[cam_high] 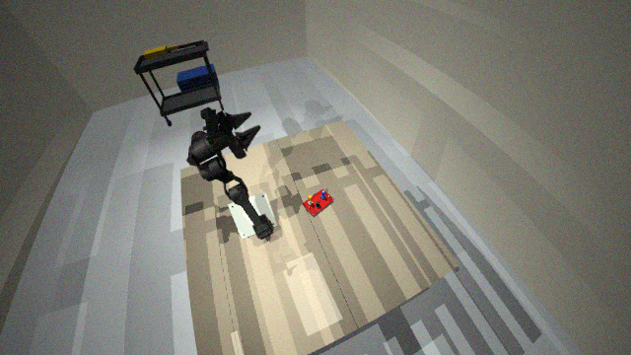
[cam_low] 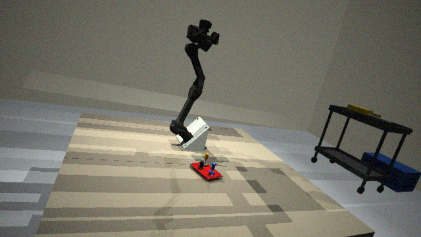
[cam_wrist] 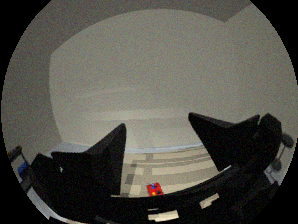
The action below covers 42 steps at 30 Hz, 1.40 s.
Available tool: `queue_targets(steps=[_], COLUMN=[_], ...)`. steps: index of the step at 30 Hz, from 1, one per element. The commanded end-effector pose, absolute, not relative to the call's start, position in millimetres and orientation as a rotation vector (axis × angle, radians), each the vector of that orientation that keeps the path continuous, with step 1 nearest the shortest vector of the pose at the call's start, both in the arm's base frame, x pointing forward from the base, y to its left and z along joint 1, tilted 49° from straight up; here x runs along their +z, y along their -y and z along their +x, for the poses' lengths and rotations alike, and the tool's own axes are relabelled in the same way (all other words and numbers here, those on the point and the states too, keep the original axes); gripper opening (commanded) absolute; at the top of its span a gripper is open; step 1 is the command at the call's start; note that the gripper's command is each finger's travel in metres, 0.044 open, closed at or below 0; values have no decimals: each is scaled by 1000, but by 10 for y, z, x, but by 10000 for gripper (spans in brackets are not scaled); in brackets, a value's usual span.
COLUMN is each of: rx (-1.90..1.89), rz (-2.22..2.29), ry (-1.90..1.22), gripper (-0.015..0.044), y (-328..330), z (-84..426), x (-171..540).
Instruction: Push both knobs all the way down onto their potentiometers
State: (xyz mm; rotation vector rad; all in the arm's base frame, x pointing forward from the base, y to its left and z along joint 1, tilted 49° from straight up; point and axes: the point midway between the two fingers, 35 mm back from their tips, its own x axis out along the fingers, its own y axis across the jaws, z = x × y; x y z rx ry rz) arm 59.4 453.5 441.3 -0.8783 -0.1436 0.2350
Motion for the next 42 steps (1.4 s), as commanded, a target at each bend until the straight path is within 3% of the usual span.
queue_targets(steps=[1, 15, 29, 42], rx=[235, 382, 462, 509], rz=[-880, -648, -397, -54], ry=[145, 292, 435, 546], gripper=[374, 6, 0, 0], y=[-4531, -4131, -3739, -2867], z=[598, 322, 182, 114], x=[4420, 5198, 5704, 6356])
